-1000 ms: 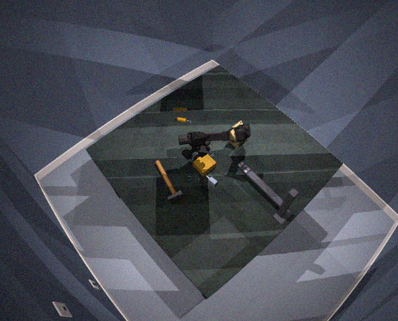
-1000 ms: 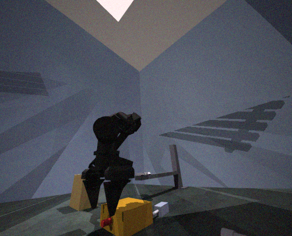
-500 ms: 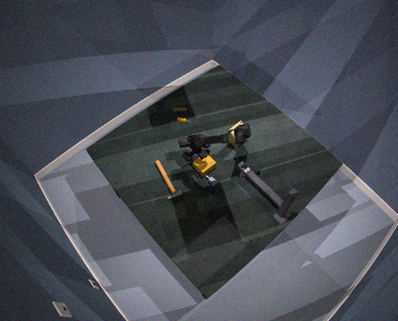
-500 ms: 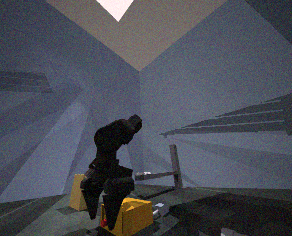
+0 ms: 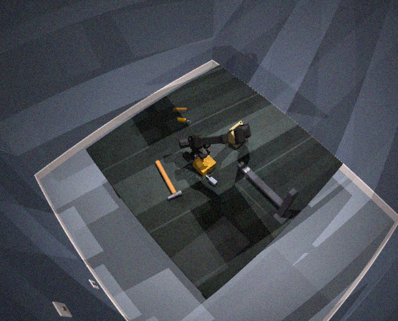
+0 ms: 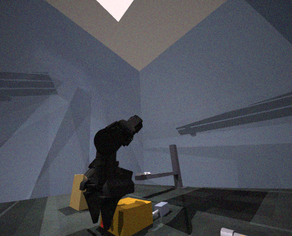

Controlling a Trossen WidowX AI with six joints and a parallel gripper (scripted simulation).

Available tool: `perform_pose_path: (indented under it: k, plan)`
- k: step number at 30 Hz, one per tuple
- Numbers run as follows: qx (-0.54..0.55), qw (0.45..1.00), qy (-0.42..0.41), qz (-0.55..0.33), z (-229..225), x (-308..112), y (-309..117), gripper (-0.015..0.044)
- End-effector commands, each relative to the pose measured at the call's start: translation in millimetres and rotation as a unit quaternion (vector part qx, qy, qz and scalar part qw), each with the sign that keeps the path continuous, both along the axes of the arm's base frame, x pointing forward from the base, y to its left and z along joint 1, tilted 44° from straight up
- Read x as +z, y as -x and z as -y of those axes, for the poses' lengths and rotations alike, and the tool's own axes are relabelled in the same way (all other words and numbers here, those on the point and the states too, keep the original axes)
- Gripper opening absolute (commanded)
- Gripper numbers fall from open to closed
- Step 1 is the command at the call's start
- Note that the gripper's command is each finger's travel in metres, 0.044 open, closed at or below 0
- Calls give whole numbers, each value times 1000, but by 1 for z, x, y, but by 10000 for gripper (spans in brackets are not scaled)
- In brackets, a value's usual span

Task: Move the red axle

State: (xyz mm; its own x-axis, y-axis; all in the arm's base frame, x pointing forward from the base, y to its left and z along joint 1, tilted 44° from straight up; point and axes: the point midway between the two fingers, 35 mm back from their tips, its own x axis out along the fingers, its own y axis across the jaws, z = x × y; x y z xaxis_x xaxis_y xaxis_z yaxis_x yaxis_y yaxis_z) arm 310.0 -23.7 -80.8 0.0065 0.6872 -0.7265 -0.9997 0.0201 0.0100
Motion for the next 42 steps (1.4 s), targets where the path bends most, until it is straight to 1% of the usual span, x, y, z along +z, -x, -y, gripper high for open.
perform_pose_path:
  k: [1,6,9,19,42]
  plan:
    - [0,1000,0,0,0,0,0,151]
    - [0,1000,0,0,0,0,0,20]
    - [0,1000,0,0,0,0,0,0]
    - [0,1000,0,0,2,-1,-1,0]
    - [-2,1000,2,0,30,-26,-2,0]
